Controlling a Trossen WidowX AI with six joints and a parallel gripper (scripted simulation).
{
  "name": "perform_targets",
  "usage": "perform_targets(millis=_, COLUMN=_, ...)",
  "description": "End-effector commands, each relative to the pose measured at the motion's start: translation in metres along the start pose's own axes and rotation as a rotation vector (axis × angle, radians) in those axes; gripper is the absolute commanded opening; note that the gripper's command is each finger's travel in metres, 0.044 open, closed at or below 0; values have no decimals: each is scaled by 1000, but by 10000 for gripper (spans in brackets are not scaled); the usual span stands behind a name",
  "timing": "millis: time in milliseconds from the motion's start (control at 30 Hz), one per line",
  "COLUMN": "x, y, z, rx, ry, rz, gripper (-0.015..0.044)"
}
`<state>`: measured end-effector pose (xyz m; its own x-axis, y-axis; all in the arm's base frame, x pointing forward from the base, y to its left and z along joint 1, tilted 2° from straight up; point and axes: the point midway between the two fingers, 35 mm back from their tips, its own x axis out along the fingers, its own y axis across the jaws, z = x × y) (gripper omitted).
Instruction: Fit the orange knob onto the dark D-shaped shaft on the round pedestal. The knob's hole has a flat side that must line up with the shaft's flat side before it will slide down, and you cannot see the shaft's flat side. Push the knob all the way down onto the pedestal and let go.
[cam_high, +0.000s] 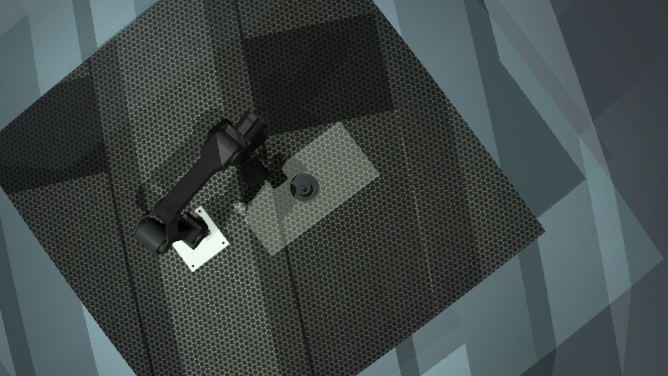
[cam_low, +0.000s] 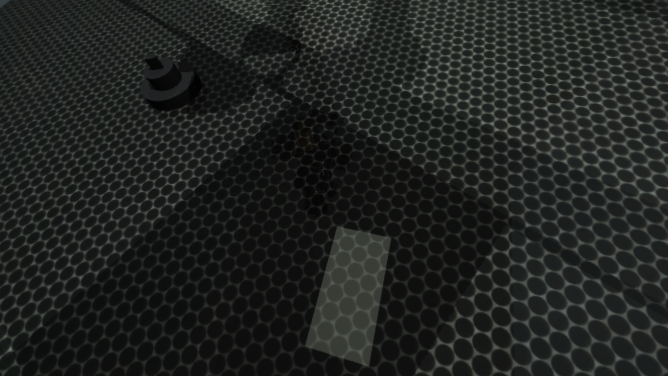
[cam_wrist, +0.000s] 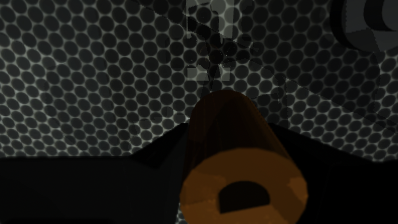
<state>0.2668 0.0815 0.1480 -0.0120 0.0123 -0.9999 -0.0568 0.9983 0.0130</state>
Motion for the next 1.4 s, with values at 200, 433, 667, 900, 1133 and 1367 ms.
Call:
perform_targets(millis=200, x=5, y=-20, z=17, rx=0, ry=-6, rz=7, gripper=0)
perform_targets(millis=433, x=9, y=-37, z=27, rx=10, ry=-10, rz=4, gripper=0)
perform_targets(millis=667, x=13, y=-54, z=37, rx=19, ry=-13, rz=-2, gripper=0)
perform_targets(millis=900, x=18, y=-71, z=45, rx=20, ry=-14, rz=-2, gripper=0)
perform_targets(millis=1133, x=23, y=-90, z=52, rx=16, ry=-14, rz=-6, gripper=0)
perform_targets(millis=1367, x=28, y=-110, z=58, rx=13, ry=-14, rz=-10, gripper=0)
